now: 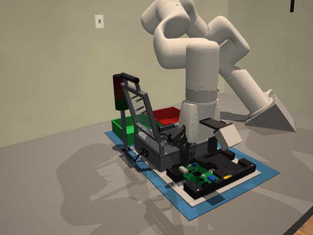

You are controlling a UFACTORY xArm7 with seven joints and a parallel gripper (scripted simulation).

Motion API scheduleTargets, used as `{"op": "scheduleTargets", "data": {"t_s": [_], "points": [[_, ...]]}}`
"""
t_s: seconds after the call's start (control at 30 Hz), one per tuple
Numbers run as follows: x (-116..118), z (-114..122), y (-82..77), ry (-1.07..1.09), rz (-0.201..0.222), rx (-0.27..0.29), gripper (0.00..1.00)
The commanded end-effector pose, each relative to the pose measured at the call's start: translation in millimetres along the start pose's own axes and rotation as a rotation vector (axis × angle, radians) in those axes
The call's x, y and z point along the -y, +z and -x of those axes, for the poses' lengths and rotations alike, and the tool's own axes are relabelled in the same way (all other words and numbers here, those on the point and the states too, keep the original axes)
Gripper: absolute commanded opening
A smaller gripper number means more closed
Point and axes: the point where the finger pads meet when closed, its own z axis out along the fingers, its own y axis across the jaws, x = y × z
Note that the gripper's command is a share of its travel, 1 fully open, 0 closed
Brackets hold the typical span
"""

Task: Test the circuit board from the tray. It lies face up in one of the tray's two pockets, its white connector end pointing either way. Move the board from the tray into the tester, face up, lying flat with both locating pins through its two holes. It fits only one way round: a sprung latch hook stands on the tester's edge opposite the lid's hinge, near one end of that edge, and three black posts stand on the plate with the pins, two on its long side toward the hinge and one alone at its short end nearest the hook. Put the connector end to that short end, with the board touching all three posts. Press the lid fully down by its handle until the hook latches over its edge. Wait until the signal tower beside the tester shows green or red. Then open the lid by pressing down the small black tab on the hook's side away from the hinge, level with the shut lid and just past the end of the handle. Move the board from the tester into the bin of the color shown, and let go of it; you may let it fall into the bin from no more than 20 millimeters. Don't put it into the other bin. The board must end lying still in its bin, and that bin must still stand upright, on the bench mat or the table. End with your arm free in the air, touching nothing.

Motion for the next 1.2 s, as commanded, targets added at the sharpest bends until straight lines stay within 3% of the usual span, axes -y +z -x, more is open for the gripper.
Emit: {"op": "scheduleTargets", "data": {"t_s": [0.0, 0.63, 1.17], "points": [[-0.8, -1.4, -0.2, 0.0, 0.003, -0.004, 1.0], [-1.9, -3.1, 35.8, 0.0, 0.003, -0.004, 1.0], [-2.0, -3.2, 38.1, 0.0, 0.003, -0.004, 1.0]]}}
